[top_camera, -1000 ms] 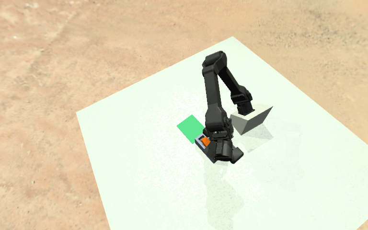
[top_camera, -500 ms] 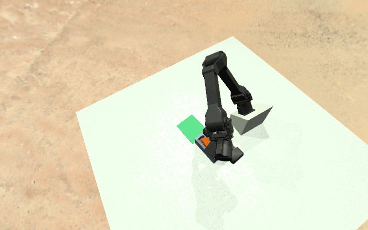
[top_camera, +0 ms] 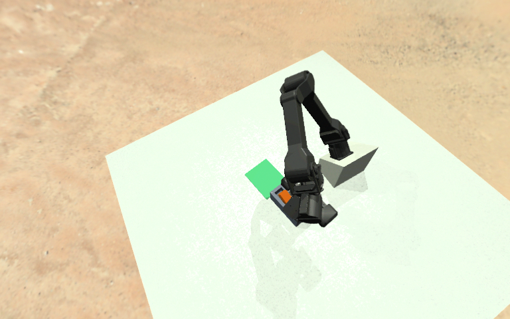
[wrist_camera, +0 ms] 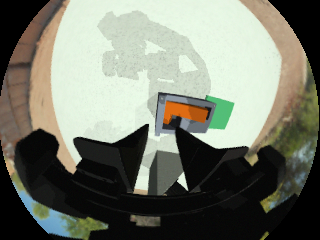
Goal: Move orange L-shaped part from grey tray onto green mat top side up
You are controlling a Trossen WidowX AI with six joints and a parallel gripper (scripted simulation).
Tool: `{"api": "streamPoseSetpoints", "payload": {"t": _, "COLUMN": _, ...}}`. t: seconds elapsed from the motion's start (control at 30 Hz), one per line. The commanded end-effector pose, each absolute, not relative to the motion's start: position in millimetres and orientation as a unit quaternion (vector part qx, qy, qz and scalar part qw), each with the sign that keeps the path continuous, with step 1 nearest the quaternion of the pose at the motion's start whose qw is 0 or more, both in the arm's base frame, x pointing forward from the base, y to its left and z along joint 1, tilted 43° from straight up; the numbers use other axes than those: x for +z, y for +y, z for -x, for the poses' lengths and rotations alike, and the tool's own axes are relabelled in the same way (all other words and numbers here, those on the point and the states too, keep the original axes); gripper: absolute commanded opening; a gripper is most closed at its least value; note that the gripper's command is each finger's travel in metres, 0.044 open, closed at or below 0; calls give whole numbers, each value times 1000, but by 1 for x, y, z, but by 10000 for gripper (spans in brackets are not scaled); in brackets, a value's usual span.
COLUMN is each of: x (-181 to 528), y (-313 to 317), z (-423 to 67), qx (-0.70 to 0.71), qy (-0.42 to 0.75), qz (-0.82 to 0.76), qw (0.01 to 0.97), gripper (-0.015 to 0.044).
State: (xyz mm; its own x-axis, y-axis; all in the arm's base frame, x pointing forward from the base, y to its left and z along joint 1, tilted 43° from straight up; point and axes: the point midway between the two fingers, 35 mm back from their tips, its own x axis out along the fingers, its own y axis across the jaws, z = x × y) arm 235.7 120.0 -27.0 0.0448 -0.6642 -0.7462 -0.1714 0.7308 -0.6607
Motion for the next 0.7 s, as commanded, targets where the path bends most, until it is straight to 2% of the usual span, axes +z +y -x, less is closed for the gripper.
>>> {"api": "streamPoseSetpoints", "payload": {"t": 0.0, "x": -28, "y": 120, "z": -236, "qx": -188, "qy": 665, "qz": 316, "qw": 650, "gripper": 180}}
{"api": "streamPoseSetpoints", "payload": {"t": 0.3, "x": -77, "y": 71, "z": -236, "qx": -194, "qy": 669, "qz": 314, "qw": 645, "gripper": 180}}
{"api": "streamPoseSetpoints", "payload": {"t": 0.67, "x": -82, "y": 66, "z": -236, "qx": -194, "qy": 669, "qz": 314, "qw": 645, "gripper": 180}}
